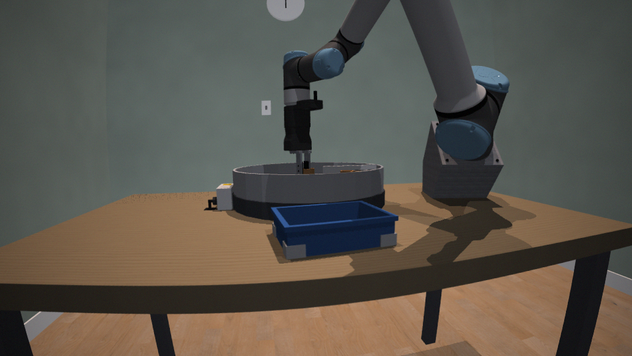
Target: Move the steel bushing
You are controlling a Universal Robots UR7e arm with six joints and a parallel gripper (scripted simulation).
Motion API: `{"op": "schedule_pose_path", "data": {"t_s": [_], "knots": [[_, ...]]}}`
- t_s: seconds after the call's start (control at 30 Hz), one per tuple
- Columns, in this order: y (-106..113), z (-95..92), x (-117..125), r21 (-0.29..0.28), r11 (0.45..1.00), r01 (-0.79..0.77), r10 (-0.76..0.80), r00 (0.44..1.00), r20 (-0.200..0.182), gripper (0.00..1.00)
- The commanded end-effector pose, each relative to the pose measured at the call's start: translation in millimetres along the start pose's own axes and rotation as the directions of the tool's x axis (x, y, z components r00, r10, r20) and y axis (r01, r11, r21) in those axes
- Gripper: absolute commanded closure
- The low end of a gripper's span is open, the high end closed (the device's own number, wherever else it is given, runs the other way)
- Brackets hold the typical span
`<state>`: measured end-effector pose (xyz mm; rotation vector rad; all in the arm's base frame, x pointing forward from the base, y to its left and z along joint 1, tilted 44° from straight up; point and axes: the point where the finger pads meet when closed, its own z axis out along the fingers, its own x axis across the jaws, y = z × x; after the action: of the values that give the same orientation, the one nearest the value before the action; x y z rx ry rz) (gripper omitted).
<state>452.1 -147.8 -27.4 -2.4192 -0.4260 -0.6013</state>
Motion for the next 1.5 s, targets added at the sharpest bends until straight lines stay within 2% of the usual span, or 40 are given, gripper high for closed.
{"op": "schedule_pose_path", "data": {"t_s": [0.0, 1.47], "knots": [[0.4, -1.5, 0.1, -0.001, 1.000, 0.000, 0.000, 1.000, 0.000, 0.53], [-2.1, -10.6, -0.6, 0.012, 1.000, -0.004, 0.004, 1.000, 0.001, 0.53]]}}
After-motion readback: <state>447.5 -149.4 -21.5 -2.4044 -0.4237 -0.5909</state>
